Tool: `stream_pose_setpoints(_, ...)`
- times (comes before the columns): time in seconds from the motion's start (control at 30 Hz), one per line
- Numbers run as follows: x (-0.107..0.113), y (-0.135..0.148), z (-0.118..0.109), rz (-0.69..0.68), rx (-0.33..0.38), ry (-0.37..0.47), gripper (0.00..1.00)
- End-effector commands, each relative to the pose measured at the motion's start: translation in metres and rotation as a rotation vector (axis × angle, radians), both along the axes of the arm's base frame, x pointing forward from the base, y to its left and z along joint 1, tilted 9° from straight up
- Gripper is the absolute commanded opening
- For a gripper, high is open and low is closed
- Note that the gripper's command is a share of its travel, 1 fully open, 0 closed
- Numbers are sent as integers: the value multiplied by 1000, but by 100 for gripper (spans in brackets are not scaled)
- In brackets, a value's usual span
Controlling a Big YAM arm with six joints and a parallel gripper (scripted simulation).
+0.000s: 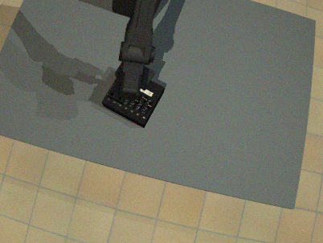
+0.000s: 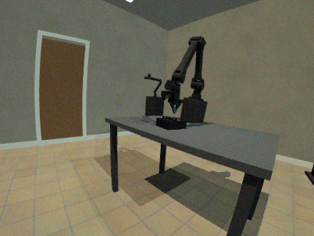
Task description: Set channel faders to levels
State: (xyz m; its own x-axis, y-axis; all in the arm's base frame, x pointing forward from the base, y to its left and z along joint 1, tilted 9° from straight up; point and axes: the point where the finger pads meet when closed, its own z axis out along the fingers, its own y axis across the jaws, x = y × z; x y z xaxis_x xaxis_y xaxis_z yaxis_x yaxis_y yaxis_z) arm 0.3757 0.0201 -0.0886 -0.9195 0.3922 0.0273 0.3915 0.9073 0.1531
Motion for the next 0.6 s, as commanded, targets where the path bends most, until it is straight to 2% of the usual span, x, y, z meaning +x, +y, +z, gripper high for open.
stream_pose_setpoints(0.0,18,0,17,-3,-4,-56,0)
stream_pose_setpoints(0.4,20,2,15,-2,-4,-66,0)
stream_pose_setpoints(0.57,12,2,1,-3,-3,-32,0)
